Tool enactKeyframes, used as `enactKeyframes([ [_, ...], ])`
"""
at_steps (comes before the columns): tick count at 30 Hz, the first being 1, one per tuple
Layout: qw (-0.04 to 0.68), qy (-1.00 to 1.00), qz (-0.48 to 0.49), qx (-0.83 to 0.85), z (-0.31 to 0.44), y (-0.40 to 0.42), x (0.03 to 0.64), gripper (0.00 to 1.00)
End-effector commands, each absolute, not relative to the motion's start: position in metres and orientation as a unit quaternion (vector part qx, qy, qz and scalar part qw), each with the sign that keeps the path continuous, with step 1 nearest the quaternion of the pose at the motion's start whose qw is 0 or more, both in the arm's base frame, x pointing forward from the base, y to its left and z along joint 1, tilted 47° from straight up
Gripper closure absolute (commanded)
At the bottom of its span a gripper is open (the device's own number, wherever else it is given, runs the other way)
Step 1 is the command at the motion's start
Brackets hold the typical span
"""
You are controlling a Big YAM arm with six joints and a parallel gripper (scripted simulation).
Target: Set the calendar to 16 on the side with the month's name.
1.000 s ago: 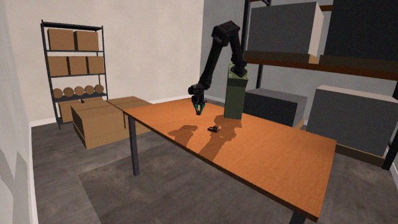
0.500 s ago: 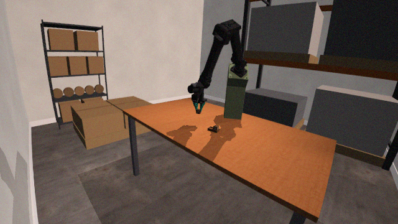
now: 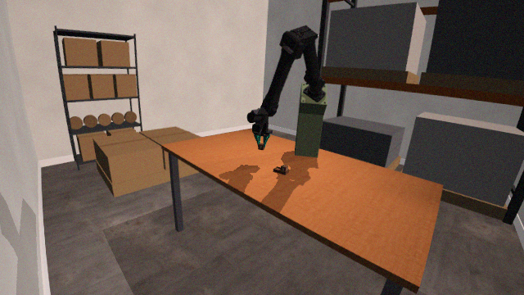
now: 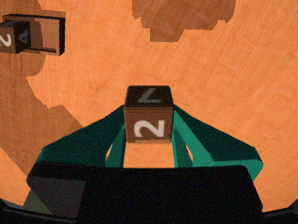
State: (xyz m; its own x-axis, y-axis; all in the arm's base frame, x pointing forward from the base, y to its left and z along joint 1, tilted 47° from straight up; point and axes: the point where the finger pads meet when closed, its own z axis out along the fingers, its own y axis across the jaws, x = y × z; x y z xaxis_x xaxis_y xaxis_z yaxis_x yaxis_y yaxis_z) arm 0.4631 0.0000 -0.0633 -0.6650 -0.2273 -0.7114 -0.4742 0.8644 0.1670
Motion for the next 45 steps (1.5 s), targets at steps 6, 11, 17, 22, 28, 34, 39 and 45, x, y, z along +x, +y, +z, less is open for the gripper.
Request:
enactKeyframes([
  [6,0.353,0.895,0.176,-0.208,-0.07,0.009,0.459,0.72],
  [11,0.353,0.895,0.176,-0.208,-0.07,0.009,0.459,0.72],
  [17,0.353,0.895,0.176,-0.208,-0.07,0.009,0.459,0.72],
  [22,0.361,0.884,0.156,-0.254,-0.067,0.011,0.457,0.72],
  [28,0.381,0.854,0.118,-0.335,-0.055,0.014,0.46,0.72],
  [34,0.391,0.822,0.085,-0.405,-0.05,0.017,0.464,0.72],
  [39,0.393,0.791,0.058,-0.465,-0.051,0.022,0.459,0.72],
  [45,0.398,0.759,0.031,-0.515,-0.048,0.024,0.463,0.72],
])
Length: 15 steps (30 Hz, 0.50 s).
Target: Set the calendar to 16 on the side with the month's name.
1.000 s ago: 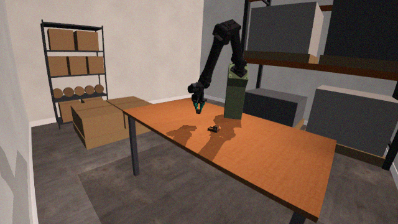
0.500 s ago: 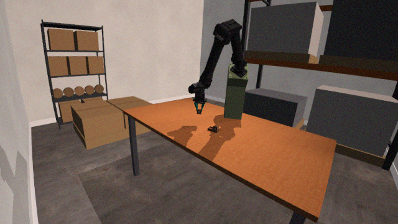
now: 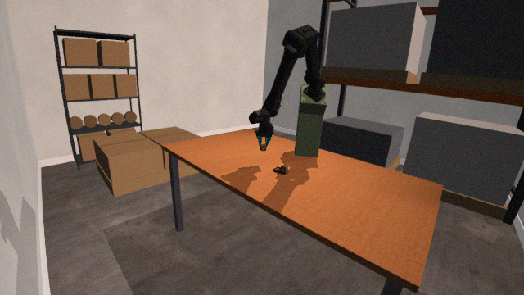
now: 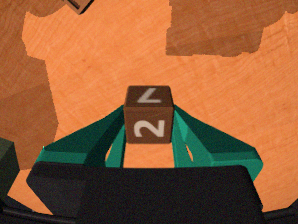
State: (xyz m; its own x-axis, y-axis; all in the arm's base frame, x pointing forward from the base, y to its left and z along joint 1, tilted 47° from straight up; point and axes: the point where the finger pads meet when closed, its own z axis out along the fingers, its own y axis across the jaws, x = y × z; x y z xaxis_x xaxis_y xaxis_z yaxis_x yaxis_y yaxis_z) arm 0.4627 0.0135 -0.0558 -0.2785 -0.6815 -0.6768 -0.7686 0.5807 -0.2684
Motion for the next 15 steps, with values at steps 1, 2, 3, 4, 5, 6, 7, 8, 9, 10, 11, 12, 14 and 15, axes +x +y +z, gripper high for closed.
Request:
enactKeyframes([
  [1,0.398,0.749,0.024,-0.53,-0.0471,0.0249,0.4627,0.72],
  [2,0.398,0.741,0.019,-0.54,-0.0467,0.0256,0.4622,0.72],
  [3,0.398,0.734,0.013,-0.55,-0.0463,0.0263,0.4617,0.72],
  [4,0.398,0.726,0.008,-0.561,-0.0464,0.0271,0.4607,0.72],
  [5,0.397,0.718,0.003,-0.572,-0.0464,0.0279,0.4598,0.72],
  [6,0.397,0.71,-0.003,-0.582,-0.0464,0.0287,0.4589,0.72],
  [7,0.397,0.709,-0.003,-0.583,-0.0464,0.0288,0.4588,0.72],
  [8,0.397,0.693,-0.014,-0.602,-0.0454,0.0298,0.4594,0.72],
  [9,0.397,0.685,-0.02,-0.611,-0.0448,0.0304,0.4596,0.72],
  [10,0.397,0.683,-0.021,-0.613,-0.0448,0.0305,0.4597,0.72],
  [11,0.397,0.667,-0.031,-0.629,-0.0434,0.0315,0.4608,0.72],
  [12,0.397,0.659,-0.037,-0.638,-0.0426,0.032,0.4615,0.72],
  [14,0.397,0.659,-0.037,-0.638,-0.0426,0.032,0.4615,0.72],
  [15,0.397,0.658,-0.037,-0.639,-0.0424,0.0321,0.4617,0.72],
])
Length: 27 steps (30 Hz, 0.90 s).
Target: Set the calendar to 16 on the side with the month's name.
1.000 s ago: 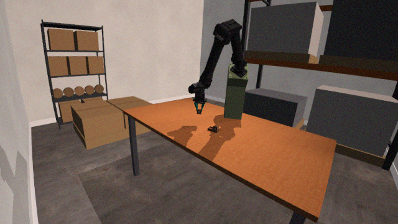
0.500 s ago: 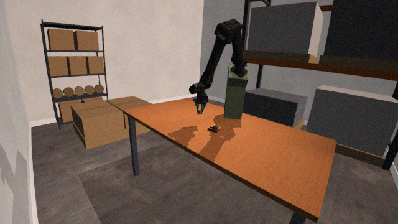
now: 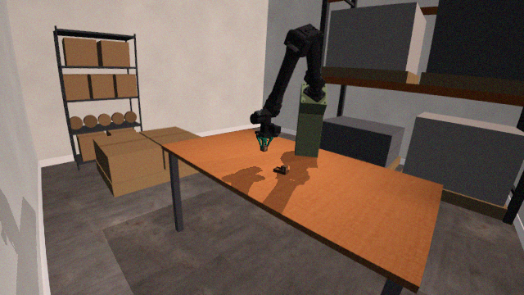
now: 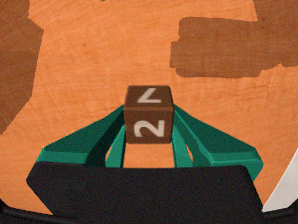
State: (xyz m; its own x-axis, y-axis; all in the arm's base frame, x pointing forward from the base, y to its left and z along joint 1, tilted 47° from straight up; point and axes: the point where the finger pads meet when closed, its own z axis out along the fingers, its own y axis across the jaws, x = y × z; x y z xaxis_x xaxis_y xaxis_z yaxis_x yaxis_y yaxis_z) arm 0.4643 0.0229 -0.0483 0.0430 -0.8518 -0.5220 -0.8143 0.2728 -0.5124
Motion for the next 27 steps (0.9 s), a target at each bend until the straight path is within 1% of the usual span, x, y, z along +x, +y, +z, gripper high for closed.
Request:
enactKeyframes([
  [1,0.393,0.636,-0.048,-0.662,-0.045,0.034,0.459,0.72],
  [9,0.39,0.564,-0.091,-0.722,-0.038,0.038,0.463,0.72],
  [27,0.386,0.561,-0.09,-0.727,-0.048,0.039,0.463,0.72],
])
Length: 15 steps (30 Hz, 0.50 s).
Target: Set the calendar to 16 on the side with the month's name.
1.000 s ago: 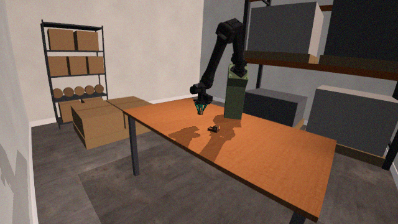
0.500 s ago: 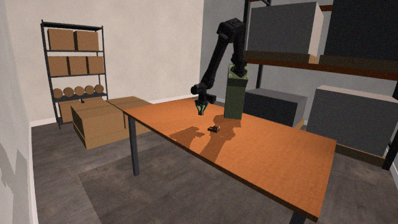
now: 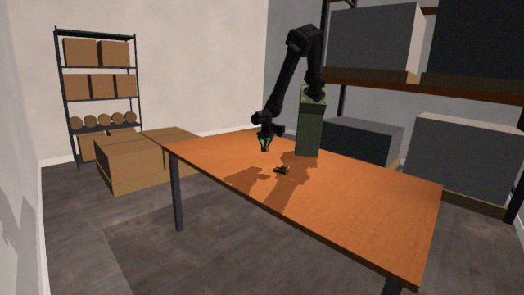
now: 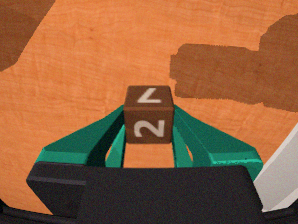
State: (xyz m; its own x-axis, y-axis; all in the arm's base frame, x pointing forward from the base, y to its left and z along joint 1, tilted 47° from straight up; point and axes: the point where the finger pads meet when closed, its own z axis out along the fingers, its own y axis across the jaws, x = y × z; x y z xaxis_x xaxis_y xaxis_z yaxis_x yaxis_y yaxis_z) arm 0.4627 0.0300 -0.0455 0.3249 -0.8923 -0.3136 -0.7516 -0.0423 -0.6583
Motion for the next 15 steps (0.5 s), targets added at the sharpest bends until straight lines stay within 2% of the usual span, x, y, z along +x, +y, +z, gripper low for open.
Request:
enactKeyframes([
  [1,0.387,0.56,-0.093,-0.727,-0.048,0.039,0.466,0.72],
  [15,0.389,0.568,-0.089,-0.72,-0.075,0.057,0.488,0.72],
])
